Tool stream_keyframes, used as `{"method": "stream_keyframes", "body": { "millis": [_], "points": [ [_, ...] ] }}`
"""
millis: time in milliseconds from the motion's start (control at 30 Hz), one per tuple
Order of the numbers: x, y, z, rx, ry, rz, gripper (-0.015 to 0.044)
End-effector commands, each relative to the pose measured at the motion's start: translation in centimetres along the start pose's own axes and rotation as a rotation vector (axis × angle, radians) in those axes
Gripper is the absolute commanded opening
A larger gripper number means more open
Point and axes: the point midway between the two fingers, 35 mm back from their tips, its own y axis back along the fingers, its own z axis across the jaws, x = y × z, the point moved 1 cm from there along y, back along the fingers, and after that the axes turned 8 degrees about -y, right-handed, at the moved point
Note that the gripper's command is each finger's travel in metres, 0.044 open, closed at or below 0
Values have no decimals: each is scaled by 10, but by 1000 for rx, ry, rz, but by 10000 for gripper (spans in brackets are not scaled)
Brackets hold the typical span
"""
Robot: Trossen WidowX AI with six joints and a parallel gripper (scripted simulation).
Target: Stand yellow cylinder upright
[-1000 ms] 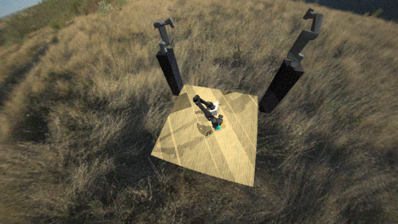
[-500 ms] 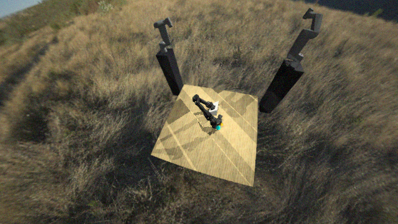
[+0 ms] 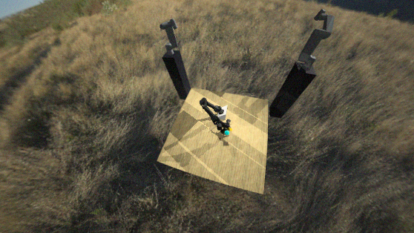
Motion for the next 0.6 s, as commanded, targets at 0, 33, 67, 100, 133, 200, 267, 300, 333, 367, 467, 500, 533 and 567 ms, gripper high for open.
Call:
{"method": "stream_keyframes", "body": {
  "millis": [0,33,67,100,133,200,267,300,333,367,467,500,533,567],
  "points": [
    [1,3,0,-5,11,-41,105],
    [1,3,0,-6,13,-49,105],
    [1,3,0,-7,15,-56,105],
    [1,3,0,-7,16,-63,105],
    [1,3,0,-8,18,-71,105],
    [1,4,-1,-9,21,-85,105],
    [1,4,-1,-10,25,-100,105],
    [1,5,-1,-11,27,-108,105],
    [1,5,-1,-11,29,-115,105],
    [2,5,-1,-12,31,-122,105],
    [2,6,-1,-13,36,-145,105],
    [2,6,-1,-13,38,-152,105],
    [2,7,-1,-13,41,-159,105],
    [2,7,-1,-13,43,-167,105]
  ]
}}
